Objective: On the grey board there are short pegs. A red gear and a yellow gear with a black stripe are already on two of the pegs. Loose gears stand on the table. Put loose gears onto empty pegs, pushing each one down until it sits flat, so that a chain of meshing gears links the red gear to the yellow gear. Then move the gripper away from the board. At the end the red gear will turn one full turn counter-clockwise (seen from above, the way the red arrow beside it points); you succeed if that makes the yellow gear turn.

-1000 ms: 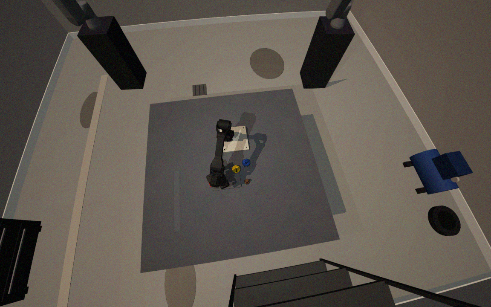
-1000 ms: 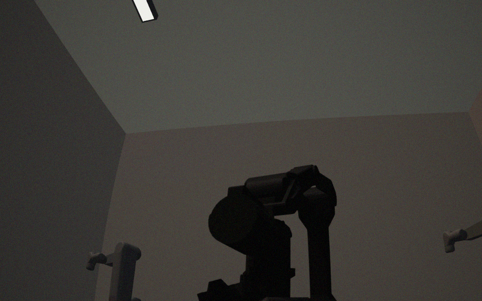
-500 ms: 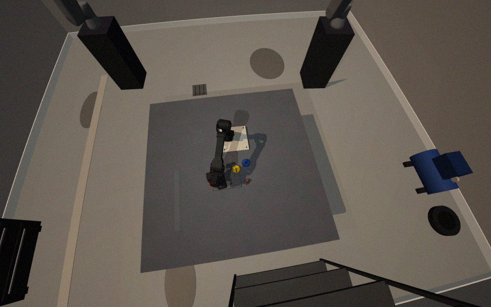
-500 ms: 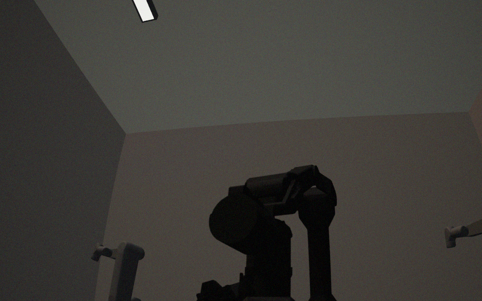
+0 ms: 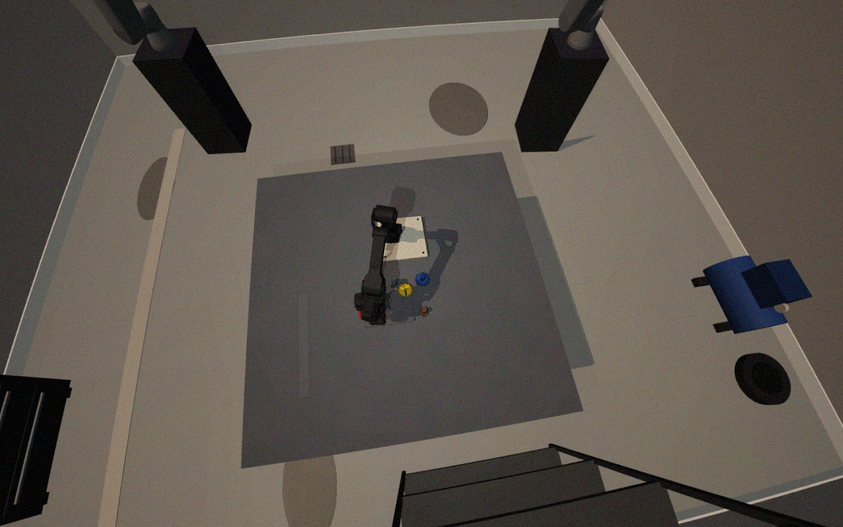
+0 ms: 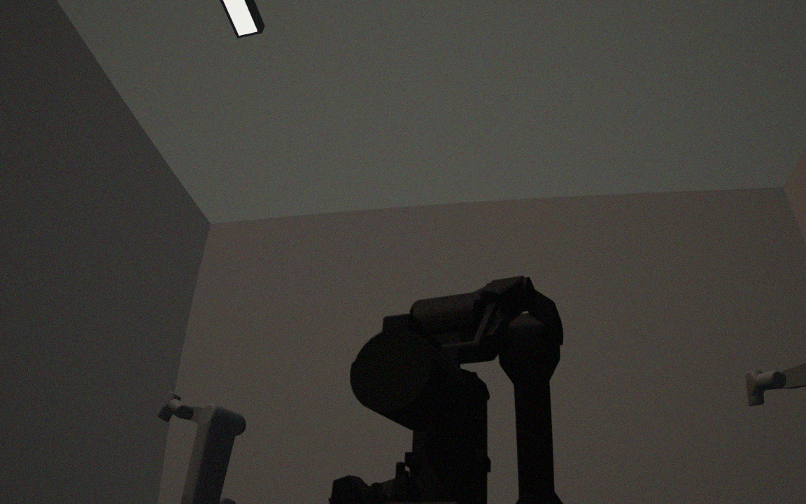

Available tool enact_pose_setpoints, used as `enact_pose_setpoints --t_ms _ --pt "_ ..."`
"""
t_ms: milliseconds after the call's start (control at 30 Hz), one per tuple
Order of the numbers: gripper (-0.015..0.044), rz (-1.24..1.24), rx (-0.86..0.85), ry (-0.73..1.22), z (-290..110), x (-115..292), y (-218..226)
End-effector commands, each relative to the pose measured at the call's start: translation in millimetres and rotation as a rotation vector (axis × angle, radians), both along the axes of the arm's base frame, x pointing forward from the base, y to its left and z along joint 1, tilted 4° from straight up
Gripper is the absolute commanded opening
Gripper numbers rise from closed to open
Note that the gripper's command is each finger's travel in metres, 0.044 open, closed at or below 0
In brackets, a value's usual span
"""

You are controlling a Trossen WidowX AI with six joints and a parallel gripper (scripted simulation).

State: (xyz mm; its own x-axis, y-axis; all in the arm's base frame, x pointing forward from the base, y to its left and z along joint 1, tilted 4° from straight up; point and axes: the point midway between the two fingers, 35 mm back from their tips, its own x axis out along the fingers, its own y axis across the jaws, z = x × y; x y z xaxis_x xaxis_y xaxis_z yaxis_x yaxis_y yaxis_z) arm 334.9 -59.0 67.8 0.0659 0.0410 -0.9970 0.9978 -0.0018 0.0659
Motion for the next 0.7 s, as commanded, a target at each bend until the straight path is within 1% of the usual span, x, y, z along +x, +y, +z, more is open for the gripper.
enact_pose_setpoints --t_ms 0,500,667 --pt "0.0 0.055 -0.002 -0.002 -1.5 -1.2 0.9" --pt "0.0 0.454 -0.029 -0.019 -2.5 0.9 -0.6" --pt "0.0 0.452 -0.029 -0.019 -3.9 0.2 1.0"
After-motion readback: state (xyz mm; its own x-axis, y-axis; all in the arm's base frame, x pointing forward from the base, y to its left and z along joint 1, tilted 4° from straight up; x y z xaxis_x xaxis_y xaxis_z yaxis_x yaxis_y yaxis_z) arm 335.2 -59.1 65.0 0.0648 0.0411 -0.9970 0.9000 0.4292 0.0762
